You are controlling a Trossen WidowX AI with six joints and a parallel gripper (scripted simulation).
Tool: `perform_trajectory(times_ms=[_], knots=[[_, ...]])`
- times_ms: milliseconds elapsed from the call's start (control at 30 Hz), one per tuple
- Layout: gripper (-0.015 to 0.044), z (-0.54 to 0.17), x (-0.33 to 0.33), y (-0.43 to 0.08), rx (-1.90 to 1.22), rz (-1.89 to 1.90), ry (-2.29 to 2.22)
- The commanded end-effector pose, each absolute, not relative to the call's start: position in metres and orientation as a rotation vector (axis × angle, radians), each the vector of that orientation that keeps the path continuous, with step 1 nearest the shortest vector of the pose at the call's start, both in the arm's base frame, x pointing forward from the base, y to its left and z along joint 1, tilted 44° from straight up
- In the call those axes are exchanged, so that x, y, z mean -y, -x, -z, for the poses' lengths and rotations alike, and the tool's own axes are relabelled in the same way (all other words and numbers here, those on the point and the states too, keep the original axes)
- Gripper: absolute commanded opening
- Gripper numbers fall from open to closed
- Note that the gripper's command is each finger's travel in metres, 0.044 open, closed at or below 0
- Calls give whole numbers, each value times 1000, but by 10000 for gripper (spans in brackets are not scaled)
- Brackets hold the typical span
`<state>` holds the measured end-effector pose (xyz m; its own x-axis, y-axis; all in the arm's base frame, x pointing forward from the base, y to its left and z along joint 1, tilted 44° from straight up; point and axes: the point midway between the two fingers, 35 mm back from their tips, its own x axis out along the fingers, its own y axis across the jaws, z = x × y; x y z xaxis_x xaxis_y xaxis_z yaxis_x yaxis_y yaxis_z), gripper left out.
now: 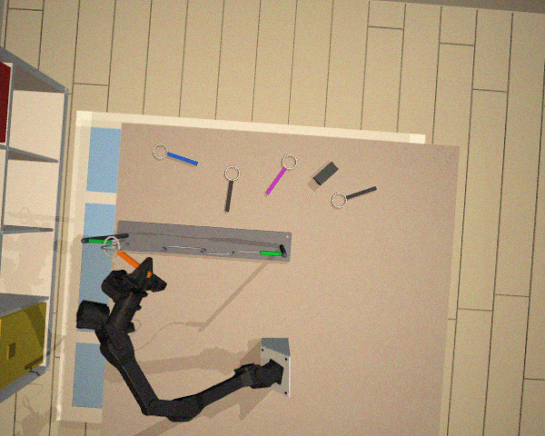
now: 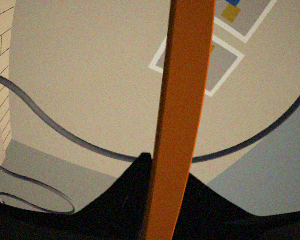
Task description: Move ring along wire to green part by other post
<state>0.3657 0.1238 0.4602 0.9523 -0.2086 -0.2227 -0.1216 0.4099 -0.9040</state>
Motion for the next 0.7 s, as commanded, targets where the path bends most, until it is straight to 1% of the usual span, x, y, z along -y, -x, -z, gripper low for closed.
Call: perform_trajectory(times_ms=[0, 667], knots=[[-150, -458, -126, -368, -335, 36, 1097], [-150, -450, -131, -367, -375, -34, 854]])
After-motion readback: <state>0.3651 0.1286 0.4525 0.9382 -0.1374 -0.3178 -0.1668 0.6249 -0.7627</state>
